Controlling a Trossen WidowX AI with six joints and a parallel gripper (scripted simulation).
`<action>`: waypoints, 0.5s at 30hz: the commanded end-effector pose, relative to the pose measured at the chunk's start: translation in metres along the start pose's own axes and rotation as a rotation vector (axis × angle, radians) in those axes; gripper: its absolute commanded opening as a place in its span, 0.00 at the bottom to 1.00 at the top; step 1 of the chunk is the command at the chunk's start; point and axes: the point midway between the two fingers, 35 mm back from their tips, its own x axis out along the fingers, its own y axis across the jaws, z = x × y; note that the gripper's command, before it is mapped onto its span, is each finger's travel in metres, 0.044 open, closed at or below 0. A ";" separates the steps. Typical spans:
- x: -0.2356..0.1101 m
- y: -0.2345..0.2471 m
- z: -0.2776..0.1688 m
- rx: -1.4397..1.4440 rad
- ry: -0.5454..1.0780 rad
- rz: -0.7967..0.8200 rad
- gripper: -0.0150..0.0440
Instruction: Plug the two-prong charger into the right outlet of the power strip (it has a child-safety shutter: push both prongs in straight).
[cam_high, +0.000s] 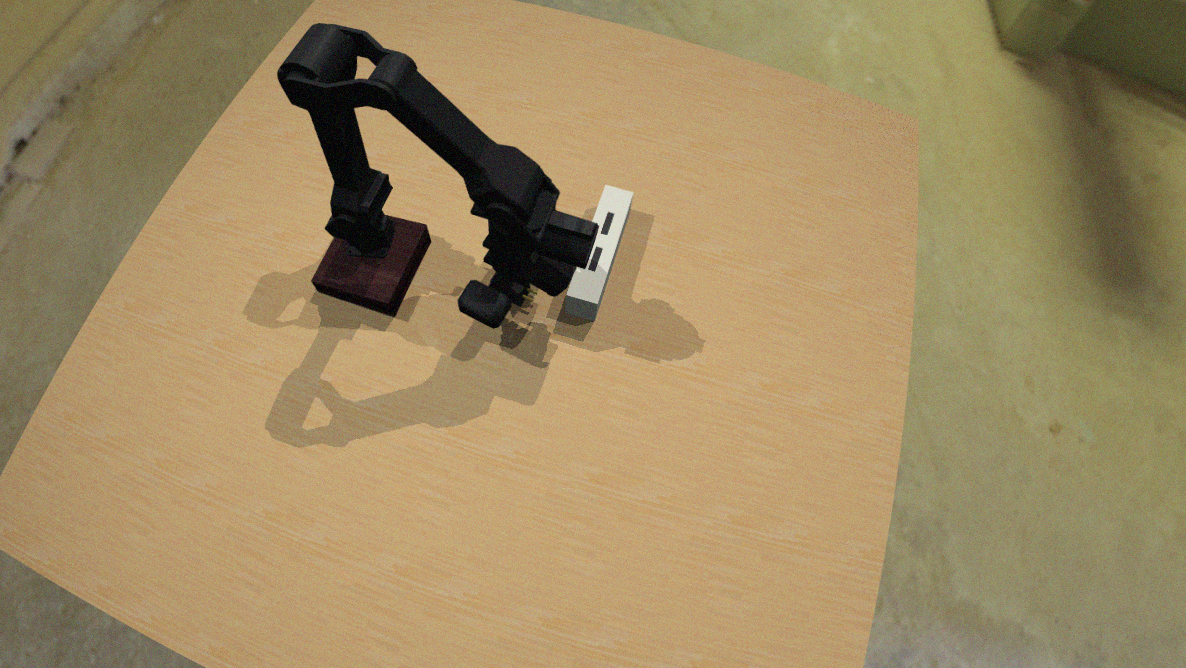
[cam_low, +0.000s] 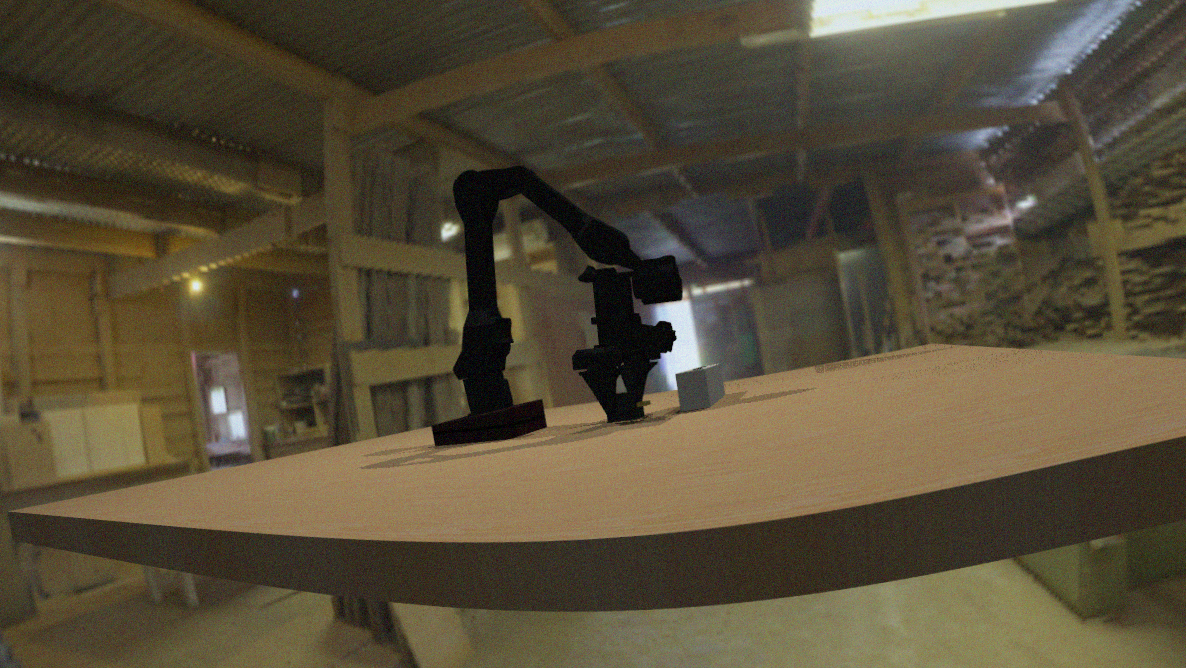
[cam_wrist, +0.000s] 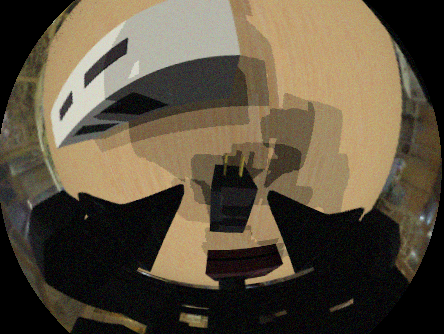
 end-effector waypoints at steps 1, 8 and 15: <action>0.000 0.000 0.000 0.000 -0.001 0.000 0.91; 0.000 0.000 0.000 0.000 -0.001 0.000 0.60; 0.000 0.000 0.000 0.000 -0.001 0.000 0.42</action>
